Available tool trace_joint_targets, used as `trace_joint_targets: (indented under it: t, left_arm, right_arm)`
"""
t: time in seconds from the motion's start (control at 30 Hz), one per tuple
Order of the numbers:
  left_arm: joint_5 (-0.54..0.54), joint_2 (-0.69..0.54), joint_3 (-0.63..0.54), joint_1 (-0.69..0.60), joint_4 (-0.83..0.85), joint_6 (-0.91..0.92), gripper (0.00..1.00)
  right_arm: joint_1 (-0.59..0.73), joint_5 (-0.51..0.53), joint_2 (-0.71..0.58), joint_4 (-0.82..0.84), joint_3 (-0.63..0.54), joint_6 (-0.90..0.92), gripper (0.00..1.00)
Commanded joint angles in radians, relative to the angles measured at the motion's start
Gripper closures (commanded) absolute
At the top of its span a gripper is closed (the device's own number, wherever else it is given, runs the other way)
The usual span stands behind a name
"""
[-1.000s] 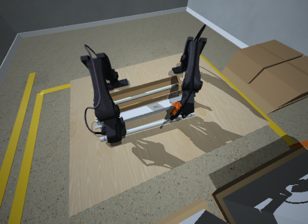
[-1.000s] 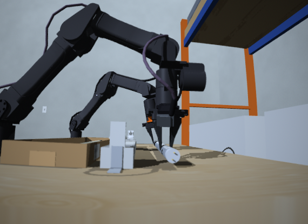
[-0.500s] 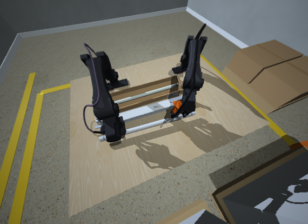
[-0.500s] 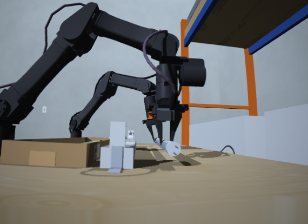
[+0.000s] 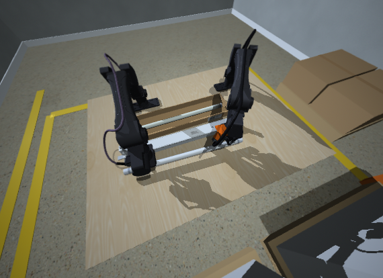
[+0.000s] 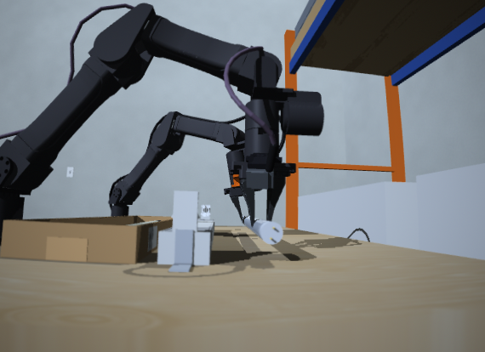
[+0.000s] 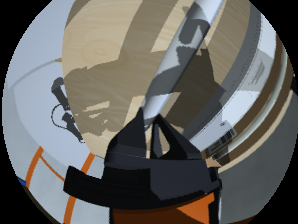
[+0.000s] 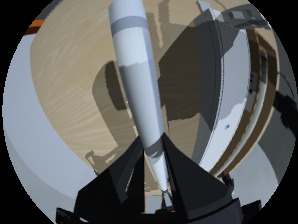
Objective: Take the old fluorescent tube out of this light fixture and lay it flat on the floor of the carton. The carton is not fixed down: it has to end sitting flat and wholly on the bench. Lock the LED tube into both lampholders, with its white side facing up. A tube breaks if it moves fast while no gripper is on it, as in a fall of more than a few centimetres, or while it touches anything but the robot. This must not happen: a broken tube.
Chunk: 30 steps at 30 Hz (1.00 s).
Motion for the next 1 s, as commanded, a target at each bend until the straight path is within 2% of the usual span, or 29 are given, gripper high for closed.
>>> trace_joint_targets:
  t: [0.0, 0.13, 0.33, 0.4, 0.43, 0.63, 0.7, 0.8, 0.87, 0.97]
  left_arm:
    - [0.006, -0.042, 0.027, -0.006, 0.02, -0.002, 0.89]
    - [0.005, -0.01, 0.036, -0.004, -0.011, 0.0, 0.89]
    - [0.0, -0.029, 0.031, -0.009, 0.016, -0.001, 0.89]
    - [-0.006, -0.044, 0.025, -0.01, 0.023, -0.004, 0.89]
    - [-0.007, -0.04, -0.02, -0.01, 0.024, -0.006, 0.89]
    - [0.004, -0.047, 0.016, 0.003, 0.027, -0.006, 0.89]
    - [-0.001, -0.042, -0.029, 0.0, 0.029, -0.008, 0.89]
    - [0.002, -0.043, -0.005, 0.0, 0.028, -0.008, 0.89]
    - [-0.011, -0.053, -0.033, -0.01, 0.041, -0.009, 0.89]
    - [-0.009, -0.054, -0.019, -0.001, 0.033, -0.009, 0.89]
  right_arm:
    - [0.007, 0.01, 0.004, -0.019, 0.042, 0.006, 0.89]
    - [0.007, 0.01, -0.014, -0.023, 0.034, 0.004, 0.89]
    - [0.005, 0.01, -0.021, -0.019, 0.043, 0.005, 0.89]
    - [0.006, 0.01, -0.031, 0.018, -0.02, 0.005, 0.89]
    - [0.006, 0.01, -0.033, 0.021, -0.032, 0.005, 0.89]
    - [0.007, 0.01, -0.035, 0.007, -0.012, 0.005, 0.89]
    - [0.008, 0.01, -0.032, 0.027, -0.019, 0.006, 0.89]
    - [0.008, 0.01, -0.034, 0.003, -0.016, 0.005, 0.89]
    - [0.009, 0.01, -0.043, 0.037, -0.049, 0.006, 0.89]
    - [0.009, 0.01, -0.042, 0.03, -0.02, 0.006, 0.89]
